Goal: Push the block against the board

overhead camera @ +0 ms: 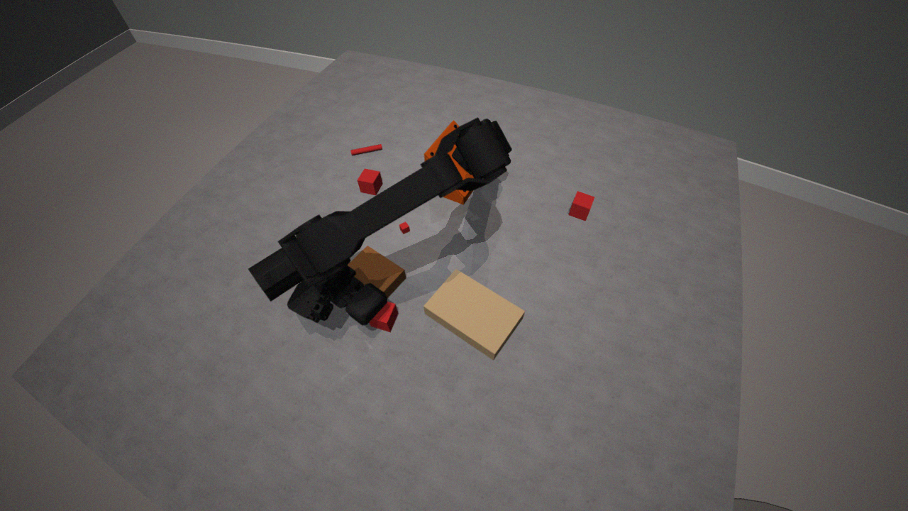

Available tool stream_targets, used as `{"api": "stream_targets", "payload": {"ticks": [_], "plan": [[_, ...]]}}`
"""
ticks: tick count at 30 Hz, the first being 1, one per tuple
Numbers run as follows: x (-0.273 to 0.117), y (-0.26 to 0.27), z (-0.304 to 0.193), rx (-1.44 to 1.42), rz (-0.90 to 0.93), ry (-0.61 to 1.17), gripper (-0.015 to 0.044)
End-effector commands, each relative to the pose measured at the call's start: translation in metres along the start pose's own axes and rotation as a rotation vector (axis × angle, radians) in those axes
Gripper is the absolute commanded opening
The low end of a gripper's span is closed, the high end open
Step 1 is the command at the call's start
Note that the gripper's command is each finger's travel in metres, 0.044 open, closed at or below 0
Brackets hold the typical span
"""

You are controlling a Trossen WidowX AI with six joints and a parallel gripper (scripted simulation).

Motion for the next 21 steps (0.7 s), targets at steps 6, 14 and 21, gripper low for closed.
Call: {"api": "stream_targets", "payload": {"ticks": [6,14,21], "plan": [[0.000,0.001,-0.014,0.002,0.004,0.004,0.0000],[0.000,0.003,-0.025,0.002,0.004,0.005,0.0000],[0.001,0.004,-0.035,0.003,0.004,0.005,0.0000]]}}
Point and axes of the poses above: the point midway between the two fingers, 35 mm back from their tips, its own x axis out along the fingers, its own y axis across the jaws, z = x × y, the point moved 9 cm from there along -x, back along the fingers, and after that the axes turned 9 degrees about -x, right-handed, at the moved point
